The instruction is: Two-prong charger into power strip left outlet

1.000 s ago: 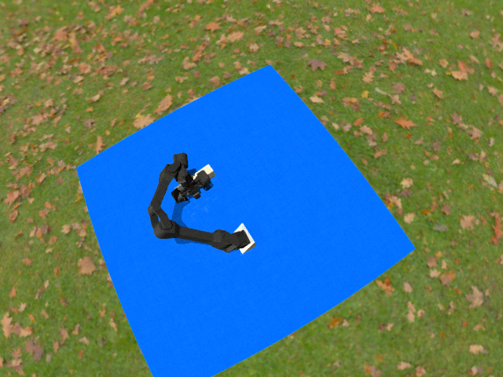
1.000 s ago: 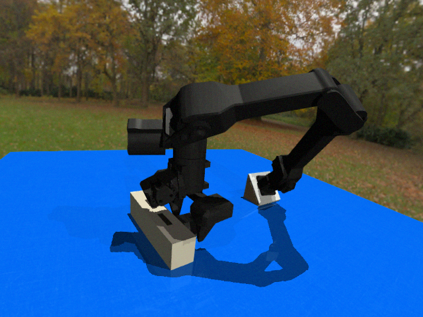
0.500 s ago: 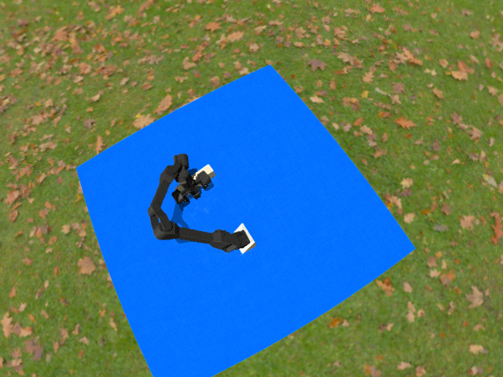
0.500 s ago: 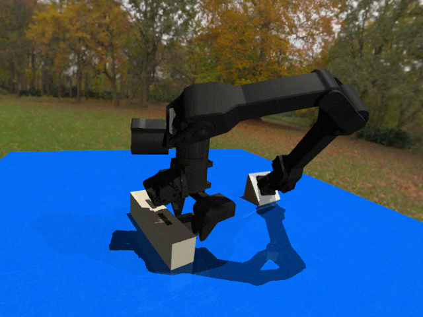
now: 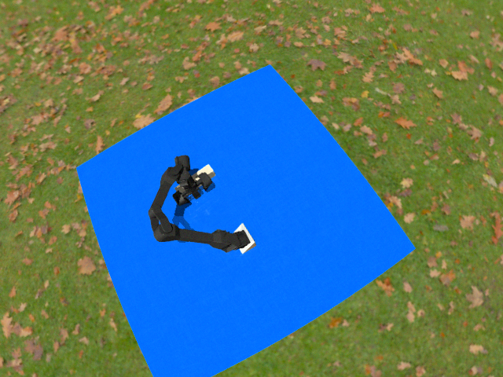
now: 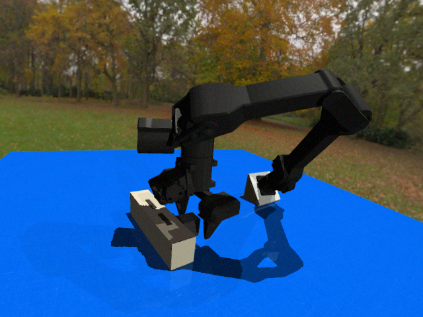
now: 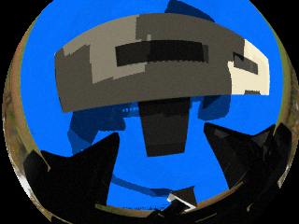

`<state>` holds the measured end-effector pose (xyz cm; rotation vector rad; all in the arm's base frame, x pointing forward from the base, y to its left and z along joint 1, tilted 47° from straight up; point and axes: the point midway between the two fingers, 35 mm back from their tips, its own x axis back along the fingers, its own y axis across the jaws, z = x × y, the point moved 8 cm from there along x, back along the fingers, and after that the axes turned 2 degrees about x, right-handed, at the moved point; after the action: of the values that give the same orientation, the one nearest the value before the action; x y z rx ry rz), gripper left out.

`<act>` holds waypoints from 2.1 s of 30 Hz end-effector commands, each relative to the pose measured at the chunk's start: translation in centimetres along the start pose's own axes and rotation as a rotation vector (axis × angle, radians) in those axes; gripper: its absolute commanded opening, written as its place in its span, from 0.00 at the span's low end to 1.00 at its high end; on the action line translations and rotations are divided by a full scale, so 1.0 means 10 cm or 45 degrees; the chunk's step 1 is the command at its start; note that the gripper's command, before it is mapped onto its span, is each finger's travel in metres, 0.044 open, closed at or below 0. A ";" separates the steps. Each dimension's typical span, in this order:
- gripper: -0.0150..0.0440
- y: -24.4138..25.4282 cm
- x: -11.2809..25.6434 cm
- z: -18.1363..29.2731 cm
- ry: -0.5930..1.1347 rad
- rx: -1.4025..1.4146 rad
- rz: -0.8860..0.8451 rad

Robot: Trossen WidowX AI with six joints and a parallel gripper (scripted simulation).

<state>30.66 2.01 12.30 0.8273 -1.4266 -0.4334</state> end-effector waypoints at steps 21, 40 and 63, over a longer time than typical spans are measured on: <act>1.00 0.00 -0.02 0.28 0.002 0.005 -0.001; 1.00 0.01 -0.04 0.49 0.003 0.004 -0.002; 1.00 0.06 0.59 0.77 -0.765 -0.169 0.063</act>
<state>23.92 -3.67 16.41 0.5731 -1.9416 -0.7640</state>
